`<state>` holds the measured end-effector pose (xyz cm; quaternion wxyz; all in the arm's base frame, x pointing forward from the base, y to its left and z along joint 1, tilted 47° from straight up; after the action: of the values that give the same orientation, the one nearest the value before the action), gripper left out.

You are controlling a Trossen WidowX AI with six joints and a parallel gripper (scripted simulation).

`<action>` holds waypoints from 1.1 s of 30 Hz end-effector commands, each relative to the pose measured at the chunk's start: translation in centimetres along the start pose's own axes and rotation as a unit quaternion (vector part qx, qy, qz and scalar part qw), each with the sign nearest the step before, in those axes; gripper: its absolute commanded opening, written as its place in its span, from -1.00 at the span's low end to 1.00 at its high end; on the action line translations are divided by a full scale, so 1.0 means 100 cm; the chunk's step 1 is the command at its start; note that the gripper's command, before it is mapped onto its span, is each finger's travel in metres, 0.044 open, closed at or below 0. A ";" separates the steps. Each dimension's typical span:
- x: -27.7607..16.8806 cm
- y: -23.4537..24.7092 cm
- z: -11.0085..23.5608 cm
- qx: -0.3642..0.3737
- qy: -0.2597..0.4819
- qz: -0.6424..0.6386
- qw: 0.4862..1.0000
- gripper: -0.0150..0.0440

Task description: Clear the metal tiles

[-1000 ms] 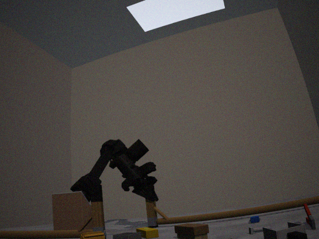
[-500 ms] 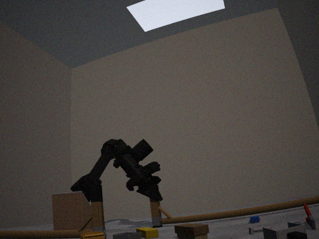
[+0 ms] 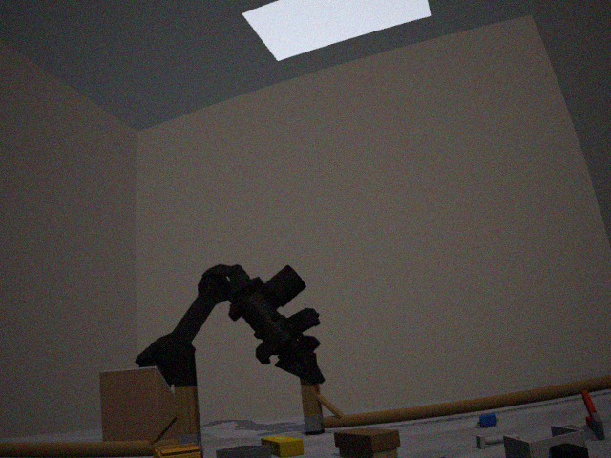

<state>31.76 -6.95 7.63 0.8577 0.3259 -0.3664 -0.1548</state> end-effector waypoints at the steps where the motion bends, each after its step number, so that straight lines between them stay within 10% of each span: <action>1: 0.011 0.000 -0.003 -0.001 -0.008 0.004 1.000 -0.49; 33: 0.040 -0.001 -0.026 0.002 -0.009 0.006 1.000 -0.49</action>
<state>35.69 -7.64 7.97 0.8562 0.3266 -0.3706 -0.1515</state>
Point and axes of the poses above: the point midway between the two fingers, 35 mm back from their tips, its own z axis back along the fingers, its own y axis across the jaws, x = y × z, the point moved 3 cm from there along z, back along the fingers, and after that the axes turned 6 degrees about z, right-handed, at the moved point
